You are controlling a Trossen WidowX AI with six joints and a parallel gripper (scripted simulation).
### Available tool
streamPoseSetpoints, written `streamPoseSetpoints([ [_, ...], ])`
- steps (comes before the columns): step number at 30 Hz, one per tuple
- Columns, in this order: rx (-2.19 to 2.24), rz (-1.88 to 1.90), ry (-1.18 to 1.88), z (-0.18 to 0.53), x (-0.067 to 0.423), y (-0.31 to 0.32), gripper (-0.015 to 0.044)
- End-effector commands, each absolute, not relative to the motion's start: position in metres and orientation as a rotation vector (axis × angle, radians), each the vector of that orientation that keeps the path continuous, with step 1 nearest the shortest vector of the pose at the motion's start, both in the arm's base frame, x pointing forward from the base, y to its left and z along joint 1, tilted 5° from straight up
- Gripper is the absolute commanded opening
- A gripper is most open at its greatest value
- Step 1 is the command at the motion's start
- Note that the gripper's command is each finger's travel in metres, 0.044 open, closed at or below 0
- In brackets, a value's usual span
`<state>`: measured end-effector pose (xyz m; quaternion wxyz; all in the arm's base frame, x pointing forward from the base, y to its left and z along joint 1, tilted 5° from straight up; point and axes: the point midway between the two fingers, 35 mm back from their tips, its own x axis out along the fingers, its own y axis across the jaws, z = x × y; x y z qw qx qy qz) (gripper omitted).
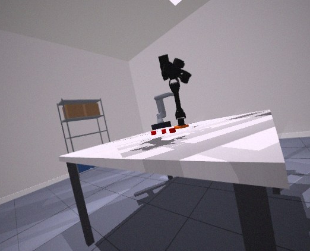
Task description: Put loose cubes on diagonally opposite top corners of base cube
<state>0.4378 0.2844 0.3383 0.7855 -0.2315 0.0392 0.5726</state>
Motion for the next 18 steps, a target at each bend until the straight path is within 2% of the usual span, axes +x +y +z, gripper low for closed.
streamPoseSetpoints([
  [1,-0.516,1.107,0.284,0.302,0.445,0.232,0.0265],
  [9,-0.531,0.863,0.723,0.224,0.421,0.116,0.0265],
  [18,-0.515,0.660,1.221,0.157,0.331,0.005,0.0265],
])
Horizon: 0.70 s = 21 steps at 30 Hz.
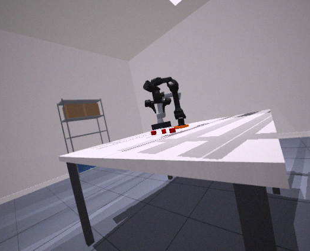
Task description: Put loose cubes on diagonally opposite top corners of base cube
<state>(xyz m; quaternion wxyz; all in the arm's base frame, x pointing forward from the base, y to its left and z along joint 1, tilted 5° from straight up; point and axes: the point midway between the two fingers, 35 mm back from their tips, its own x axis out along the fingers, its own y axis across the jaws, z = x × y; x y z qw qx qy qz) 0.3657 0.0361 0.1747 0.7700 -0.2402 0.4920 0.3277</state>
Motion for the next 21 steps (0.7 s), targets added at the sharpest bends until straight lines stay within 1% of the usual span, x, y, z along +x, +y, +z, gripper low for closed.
streamPoseSetpoints([
  [1,-0.511,0.644,1.276,0.152,0.317,-0.005,0.0265],
  [4,-0.495,0.607,1.432,0.139,0.278,-0.030,0.0265],
  [6,-0.491,0.600,1.468,0.136,0.268,-0.035,0.0265],
  [14,-0.491,0.599,1.468,0.131,0.269,-0.034,0.0265],
  [21,-0.490,0.599,1.467,0.079,0.269,-0.030,0.0265],
])
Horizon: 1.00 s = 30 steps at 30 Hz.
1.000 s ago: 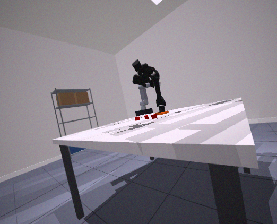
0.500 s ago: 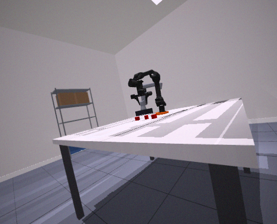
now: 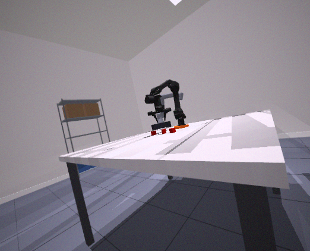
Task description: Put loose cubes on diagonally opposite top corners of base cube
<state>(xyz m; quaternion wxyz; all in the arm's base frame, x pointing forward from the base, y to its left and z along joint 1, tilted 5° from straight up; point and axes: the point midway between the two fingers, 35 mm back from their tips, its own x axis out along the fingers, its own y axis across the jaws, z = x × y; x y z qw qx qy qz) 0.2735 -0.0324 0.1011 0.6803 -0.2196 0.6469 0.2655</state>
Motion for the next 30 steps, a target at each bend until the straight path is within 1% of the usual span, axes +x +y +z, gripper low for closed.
streamPoseSetpoints([
  [1,-0.490,0.600,1.468,0.076,0.269,-0.030,0.0265],
  [30,-0.490,0.601,1.468,0.032,0.269,-0.027,0.0265],
])
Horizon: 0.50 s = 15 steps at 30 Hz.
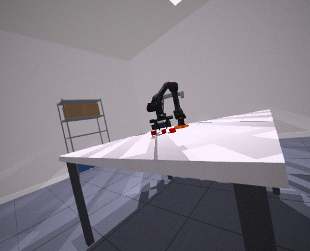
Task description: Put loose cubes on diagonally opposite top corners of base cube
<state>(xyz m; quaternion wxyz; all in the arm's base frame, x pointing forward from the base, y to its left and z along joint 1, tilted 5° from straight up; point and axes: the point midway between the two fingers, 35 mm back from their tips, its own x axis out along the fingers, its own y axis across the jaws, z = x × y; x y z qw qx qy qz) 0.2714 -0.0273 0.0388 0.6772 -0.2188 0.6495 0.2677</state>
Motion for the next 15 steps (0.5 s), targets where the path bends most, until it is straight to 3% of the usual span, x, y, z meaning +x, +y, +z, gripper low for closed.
streamPoseSetpoints([
  [1,-0.490,0.601,1.468,0.0307,0.2690,-0.0266,0.0265],
  [5,-0.490,0.601,1.468,0.0267,0.2688,-0.0262,0.0265],
  [11,-0.490,0.601,1.468,0.0267,0.2688,-0.0262,0.0107],
  [15,-0.490,0.601,1.468,0.0272,0.2689,-0.0263,0.0105],
])
